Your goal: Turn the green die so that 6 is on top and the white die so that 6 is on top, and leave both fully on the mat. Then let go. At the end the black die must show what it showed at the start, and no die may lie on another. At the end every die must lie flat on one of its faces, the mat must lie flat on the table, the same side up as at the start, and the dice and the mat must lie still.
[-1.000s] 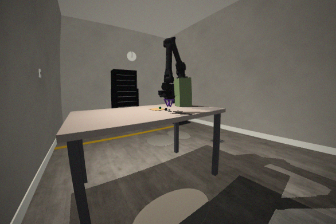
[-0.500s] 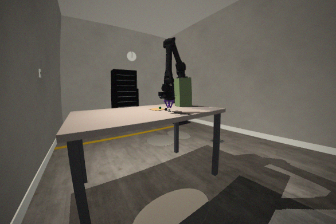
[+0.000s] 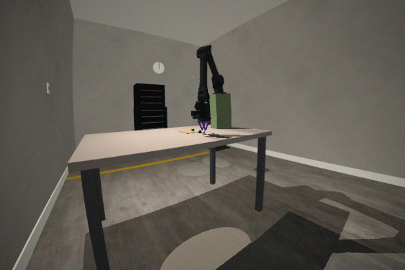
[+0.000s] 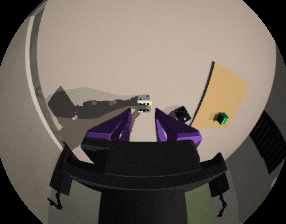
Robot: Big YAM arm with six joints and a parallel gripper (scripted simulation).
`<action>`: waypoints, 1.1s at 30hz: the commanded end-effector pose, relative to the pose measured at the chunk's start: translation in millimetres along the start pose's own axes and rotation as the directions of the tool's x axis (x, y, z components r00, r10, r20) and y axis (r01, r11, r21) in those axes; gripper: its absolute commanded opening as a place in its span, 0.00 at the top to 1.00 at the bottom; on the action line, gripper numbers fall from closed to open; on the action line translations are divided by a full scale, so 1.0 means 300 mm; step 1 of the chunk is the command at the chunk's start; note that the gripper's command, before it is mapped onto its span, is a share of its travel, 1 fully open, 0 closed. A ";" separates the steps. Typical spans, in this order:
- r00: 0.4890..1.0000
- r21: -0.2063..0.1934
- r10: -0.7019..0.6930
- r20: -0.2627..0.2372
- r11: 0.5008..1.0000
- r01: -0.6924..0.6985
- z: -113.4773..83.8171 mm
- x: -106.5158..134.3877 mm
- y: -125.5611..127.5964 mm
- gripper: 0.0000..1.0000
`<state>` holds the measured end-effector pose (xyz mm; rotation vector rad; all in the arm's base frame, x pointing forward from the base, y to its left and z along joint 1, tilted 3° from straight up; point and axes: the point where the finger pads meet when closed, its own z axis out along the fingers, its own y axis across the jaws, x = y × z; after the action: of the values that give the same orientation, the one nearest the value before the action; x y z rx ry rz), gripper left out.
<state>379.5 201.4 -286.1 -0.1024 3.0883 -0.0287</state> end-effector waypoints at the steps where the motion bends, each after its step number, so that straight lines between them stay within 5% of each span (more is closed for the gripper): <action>1: 1.000 -0.007 0.006 0.010 1.000 -0.006 0.015 -0.022 -0.009 0.67; 33: 1.000 -0.005 0.005 0.005 1.000 -0.005 0.016 -0.012 -0.016 0.67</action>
<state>379.8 201.6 -286.1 -0.1036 3.0870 -0.0277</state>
